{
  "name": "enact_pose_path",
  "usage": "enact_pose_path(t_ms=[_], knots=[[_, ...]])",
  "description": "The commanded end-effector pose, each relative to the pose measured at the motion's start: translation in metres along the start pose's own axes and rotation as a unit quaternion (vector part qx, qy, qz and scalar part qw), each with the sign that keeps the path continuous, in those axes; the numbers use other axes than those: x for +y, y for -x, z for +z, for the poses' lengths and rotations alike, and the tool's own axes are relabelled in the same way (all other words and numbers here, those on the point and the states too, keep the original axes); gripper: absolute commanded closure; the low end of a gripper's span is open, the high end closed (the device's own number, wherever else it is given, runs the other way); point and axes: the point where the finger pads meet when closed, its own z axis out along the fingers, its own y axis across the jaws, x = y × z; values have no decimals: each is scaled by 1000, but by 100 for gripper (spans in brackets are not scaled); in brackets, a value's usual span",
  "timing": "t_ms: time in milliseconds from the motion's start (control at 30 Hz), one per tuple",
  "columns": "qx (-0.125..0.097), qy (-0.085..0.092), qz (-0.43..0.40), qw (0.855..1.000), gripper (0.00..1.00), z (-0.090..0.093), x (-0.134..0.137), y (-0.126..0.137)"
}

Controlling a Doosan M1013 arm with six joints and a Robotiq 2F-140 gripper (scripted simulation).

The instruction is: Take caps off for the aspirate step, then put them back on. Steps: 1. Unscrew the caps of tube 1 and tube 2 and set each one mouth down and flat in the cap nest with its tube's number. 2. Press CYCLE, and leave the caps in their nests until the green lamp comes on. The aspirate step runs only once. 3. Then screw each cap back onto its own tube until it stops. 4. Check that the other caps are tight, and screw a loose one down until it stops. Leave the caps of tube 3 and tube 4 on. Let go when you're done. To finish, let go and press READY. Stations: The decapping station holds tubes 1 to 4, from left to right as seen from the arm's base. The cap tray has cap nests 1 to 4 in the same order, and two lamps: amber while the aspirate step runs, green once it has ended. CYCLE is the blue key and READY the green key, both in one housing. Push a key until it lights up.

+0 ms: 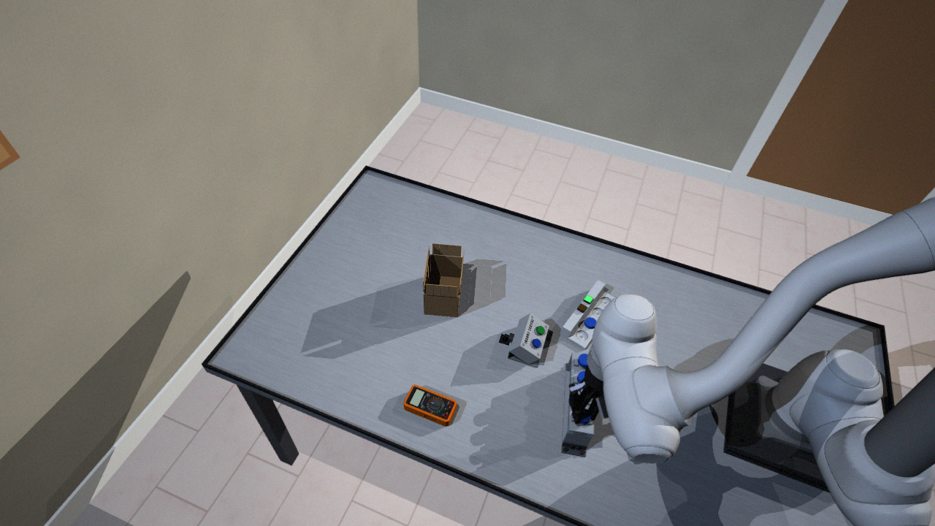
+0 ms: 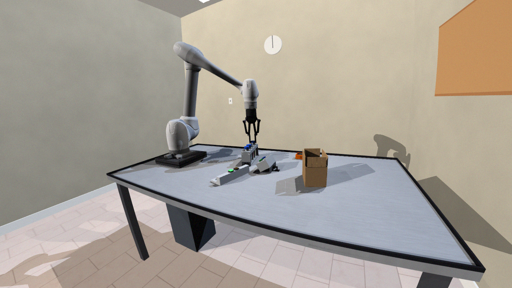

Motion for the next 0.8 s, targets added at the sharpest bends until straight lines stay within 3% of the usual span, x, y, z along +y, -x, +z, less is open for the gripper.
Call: enact_pose_path(t_ms=[0,67,233,367,533,767], knots=[[-3,0,108,994,70,-1,0,0],[-3,0,108,994,70,-1,0,0],[-3,1,231,973,70,0,0,0],[-3,1,327,945,70,0,0,0],[-3,1,441,897,70,0,0,0],[-3,1,441,897,70,0,0,0]])
